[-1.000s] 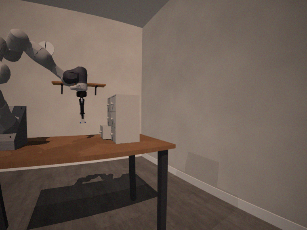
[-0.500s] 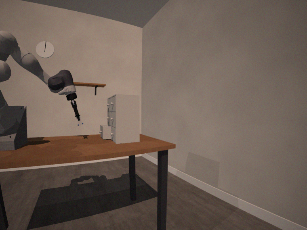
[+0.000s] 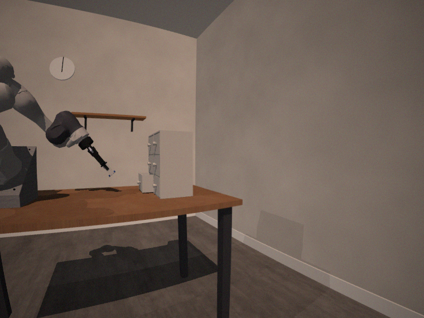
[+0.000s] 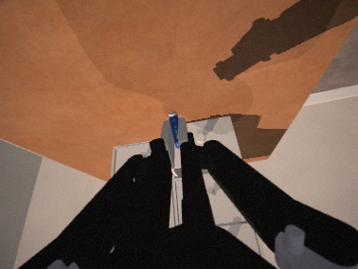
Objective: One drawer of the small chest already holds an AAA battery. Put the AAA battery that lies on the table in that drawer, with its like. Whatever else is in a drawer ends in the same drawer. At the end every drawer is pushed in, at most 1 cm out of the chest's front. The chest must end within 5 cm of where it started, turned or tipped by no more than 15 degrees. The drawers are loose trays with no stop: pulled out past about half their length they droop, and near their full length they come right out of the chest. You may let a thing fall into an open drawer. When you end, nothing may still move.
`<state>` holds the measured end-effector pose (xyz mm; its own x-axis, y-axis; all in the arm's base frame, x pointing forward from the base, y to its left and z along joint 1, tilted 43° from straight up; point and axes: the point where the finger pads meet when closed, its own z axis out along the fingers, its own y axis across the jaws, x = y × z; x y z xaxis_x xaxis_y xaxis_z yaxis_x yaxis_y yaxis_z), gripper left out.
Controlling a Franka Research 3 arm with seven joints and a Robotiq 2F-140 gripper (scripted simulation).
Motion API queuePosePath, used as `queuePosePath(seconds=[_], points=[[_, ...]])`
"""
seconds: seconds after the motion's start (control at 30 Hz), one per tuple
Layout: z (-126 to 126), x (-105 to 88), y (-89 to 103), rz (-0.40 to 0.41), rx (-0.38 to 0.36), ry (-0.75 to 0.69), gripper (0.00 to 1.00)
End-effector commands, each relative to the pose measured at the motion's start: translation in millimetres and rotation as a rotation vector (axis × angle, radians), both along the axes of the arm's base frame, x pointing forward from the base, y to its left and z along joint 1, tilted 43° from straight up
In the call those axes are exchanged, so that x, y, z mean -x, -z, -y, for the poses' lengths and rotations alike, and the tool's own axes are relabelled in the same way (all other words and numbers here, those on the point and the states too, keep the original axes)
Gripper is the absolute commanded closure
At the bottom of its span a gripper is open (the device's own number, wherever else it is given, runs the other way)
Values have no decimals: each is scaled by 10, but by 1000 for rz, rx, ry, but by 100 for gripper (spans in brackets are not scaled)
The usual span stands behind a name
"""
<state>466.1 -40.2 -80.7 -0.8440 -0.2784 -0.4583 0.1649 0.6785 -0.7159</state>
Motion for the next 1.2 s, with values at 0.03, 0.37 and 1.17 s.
queuePosePath(seconds=[0.03, 0.37, 1.17], points=[[-107, -193, -131, 118, -12, -136, 97], [-106, -164, -119, 199, 6, -218, 97], [-98, -180, -112, 241, 15, -261, 97]])
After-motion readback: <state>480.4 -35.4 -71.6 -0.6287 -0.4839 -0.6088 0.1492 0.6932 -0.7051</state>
